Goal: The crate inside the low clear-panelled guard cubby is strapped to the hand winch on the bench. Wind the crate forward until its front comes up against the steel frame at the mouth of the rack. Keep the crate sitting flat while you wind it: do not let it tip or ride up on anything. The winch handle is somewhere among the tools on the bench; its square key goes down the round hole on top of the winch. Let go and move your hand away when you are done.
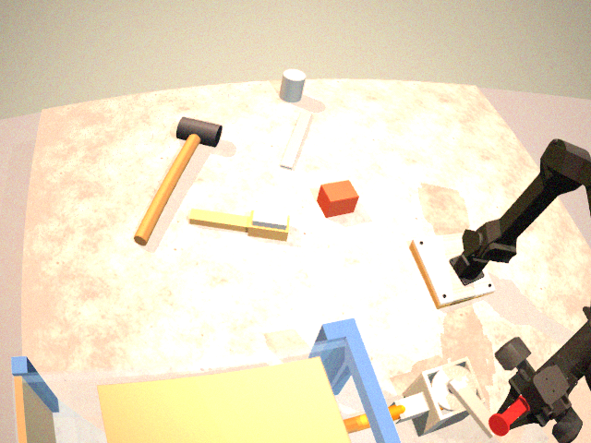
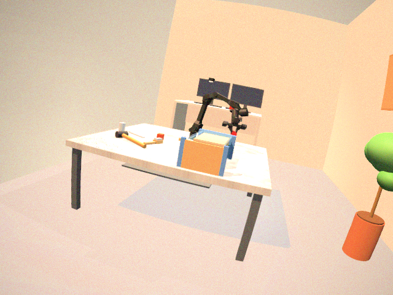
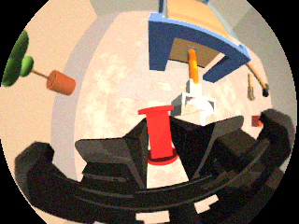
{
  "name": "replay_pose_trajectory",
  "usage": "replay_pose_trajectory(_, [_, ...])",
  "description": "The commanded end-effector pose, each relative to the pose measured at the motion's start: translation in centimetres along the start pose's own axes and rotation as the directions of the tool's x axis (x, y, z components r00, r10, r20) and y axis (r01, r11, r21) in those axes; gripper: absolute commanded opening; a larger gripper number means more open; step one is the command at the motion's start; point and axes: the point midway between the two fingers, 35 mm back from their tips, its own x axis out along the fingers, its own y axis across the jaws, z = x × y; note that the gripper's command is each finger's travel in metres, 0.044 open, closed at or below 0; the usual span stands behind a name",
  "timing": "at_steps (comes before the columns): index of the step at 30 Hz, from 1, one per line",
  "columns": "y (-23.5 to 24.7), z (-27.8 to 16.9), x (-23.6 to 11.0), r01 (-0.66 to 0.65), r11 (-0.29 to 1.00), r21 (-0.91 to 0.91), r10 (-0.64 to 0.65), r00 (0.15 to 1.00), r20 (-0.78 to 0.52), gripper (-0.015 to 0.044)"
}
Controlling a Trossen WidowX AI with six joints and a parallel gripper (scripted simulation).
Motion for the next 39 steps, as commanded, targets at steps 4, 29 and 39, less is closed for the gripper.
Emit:
replay_pose_trajectory(4, [-0.3,-2.1,-0.4,0.006,1.0,-0.017,-0.006,0.999,-0.031,0.0])
replay_pose_trajectory(29, [-2.1,-5.3,-1.9,0.007,1.0,-0.017,-0.007,0.999,-0.034,0.0])
replay_pose_trajectory(39, [-3.2,-6.3,-2.4,0.008,1.0,-0.017,-0.008,0.999,-0.035,0.0])
